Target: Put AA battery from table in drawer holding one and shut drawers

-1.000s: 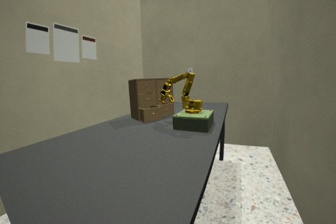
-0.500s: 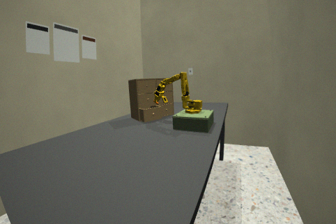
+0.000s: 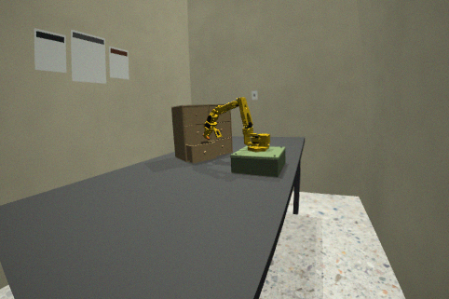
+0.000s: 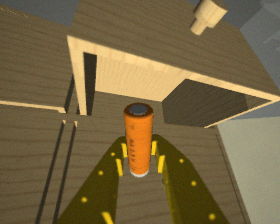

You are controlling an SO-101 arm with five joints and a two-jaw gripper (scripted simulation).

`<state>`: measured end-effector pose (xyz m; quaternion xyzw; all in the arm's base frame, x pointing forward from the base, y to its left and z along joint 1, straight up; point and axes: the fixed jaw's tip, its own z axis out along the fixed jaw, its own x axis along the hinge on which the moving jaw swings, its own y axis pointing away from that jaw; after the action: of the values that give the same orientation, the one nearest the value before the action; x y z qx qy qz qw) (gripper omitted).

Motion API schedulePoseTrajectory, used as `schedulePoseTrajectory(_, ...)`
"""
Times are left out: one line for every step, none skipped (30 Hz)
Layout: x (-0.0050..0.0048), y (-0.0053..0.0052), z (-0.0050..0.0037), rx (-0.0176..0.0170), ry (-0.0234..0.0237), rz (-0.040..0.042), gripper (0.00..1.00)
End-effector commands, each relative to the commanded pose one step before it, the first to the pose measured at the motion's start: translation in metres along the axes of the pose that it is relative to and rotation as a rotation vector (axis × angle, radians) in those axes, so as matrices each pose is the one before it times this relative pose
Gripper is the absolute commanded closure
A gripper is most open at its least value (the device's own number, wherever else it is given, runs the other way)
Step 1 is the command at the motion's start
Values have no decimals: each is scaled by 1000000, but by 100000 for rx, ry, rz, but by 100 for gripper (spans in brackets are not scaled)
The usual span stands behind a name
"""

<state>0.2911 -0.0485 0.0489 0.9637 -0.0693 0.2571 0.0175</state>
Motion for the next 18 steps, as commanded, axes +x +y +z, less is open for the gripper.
schedulePoseTrajectory(-22, 95, 1011, 69, -728, -228, 100)
schedulePoseTrajectory(1, -1, -1, 0, 1, 0, 100)
schedulePoseTrajectory(0, 0, 0, 0, 0, 0, 100)
schedulePoseTrajectory(0, 0, 0, 0, 0, 0, 100)
schedulePoseTrajectory(2495, -7, -974, 3, 985, 0, 100)
schedulePoseTrajectory(1, -1, -1, 0, 1, 0, 100)
schedulePoseTrajectory(-1, 1, 1, 0, -1, 0, 100)
schedulePoseTrajectory(1, -1, -1, 0, 1, 0, 100)
schedulePoseTrajectory(-1, 1, 1, 0, -1, 0, 100)
schedulePoseTrajectory(1, -1, -1, 0, 1, 0, 100)
schedulePoseTrajectory(-1, 1, 1, 0, -1, 0, 100)
schedulePoseTrajectory(1, -1, -1, 0, 1, 0, 100)
schedulePoseTrajectory(-1, 1, 1, 0, -1, 0, 100)
schedulePoseTrajectory(1, -1, -1, 0, 1, 0, 100)
schedulePoseTrajectory(-1, 1, 1, 0, -1, 0, 100)
schedulePoseTrajectory(1, -1, -1, 0, 1, 0, 100)
schedulePoseTrajectory(-1, 1, 1, 0, -1, 0, 100)
schedulePoseTrajectory(1, -1, -1, 0, 1, 0, 100)
